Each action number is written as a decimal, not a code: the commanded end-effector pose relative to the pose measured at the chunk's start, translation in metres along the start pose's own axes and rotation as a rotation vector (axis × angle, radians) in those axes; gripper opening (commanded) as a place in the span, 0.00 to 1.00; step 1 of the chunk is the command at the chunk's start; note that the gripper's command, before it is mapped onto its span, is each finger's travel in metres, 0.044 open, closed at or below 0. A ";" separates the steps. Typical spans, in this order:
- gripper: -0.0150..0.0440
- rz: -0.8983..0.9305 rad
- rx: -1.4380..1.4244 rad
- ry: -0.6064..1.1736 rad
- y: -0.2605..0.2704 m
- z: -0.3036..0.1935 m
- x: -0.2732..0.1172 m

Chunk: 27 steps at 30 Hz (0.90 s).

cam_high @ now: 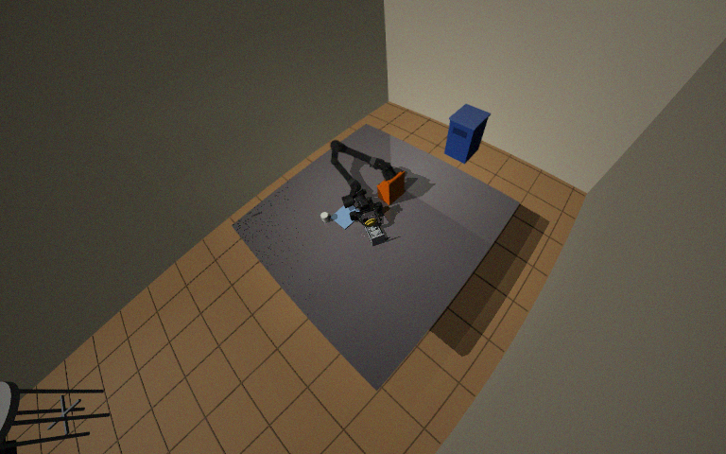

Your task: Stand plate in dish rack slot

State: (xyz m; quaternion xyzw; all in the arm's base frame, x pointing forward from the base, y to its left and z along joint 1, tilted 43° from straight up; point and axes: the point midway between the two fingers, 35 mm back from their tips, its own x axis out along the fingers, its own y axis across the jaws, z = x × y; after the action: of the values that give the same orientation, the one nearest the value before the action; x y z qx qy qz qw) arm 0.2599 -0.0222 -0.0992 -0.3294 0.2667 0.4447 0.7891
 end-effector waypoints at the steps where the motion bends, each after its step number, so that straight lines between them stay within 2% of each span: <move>1: 0.25 0.001 0.002 0.000 0.001 -0.001 0.003; 5: 0.25 0.001 0.000 0.000 0.002 -0.021 0.007; 19: 0.25 0.001 0.007 0.007 0.002 -0.019 0.005; 27: 0.61 0.001 0.005 0.007 0.002 -0.019 0.005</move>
State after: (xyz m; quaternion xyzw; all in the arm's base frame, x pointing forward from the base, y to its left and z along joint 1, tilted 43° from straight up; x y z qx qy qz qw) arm 0.2582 -0.0330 -0.1155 -0.3289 0.2705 0.4433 0.7888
